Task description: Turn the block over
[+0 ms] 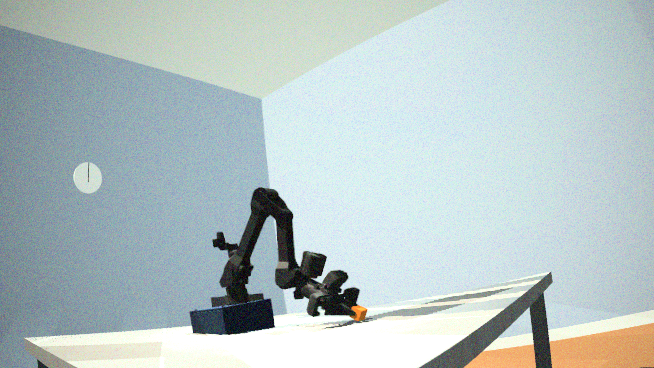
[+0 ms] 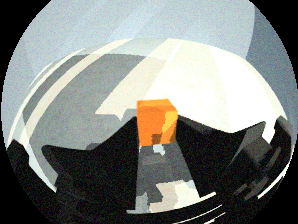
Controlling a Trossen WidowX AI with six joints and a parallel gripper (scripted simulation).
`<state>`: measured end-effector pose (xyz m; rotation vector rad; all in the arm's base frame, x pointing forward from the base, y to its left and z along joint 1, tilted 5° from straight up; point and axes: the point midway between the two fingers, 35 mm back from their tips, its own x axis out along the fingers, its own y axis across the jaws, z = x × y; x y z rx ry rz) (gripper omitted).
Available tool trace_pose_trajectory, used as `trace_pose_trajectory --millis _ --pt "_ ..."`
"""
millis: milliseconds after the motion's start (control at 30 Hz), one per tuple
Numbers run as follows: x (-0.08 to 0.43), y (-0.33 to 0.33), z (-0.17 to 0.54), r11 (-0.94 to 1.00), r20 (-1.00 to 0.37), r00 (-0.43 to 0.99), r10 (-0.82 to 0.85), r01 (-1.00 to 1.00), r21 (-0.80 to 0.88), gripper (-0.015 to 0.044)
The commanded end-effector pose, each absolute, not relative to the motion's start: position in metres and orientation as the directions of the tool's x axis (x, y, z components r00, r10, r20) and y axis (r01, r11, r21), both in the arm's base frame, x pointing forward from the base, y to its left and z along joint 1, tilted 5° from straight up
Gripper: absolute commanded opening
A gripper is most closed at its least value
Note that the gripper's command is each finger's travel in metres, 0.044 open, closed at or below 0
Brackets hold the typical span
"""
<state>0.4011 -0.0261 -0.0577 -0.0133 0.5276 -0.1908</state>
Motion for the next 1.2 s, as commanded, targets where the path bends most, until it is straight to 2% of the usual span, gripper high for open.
trace_pose_trajectory --millis 0,367,1167 --pt "0.401 -0.0269 -0.0575 0.981 -0.497 0.847 -0.19 0.18 -0.067 0.0158" --pt "0.401 -0.0269 -0.0575 0.981 -0.497 0.847 -0.19 0.18 -0.067 0.044" --pt "0.401 -0.0269 -0.0575 0.981 -0.497 0.847 -0.19 0.18 -0.067 0.044"
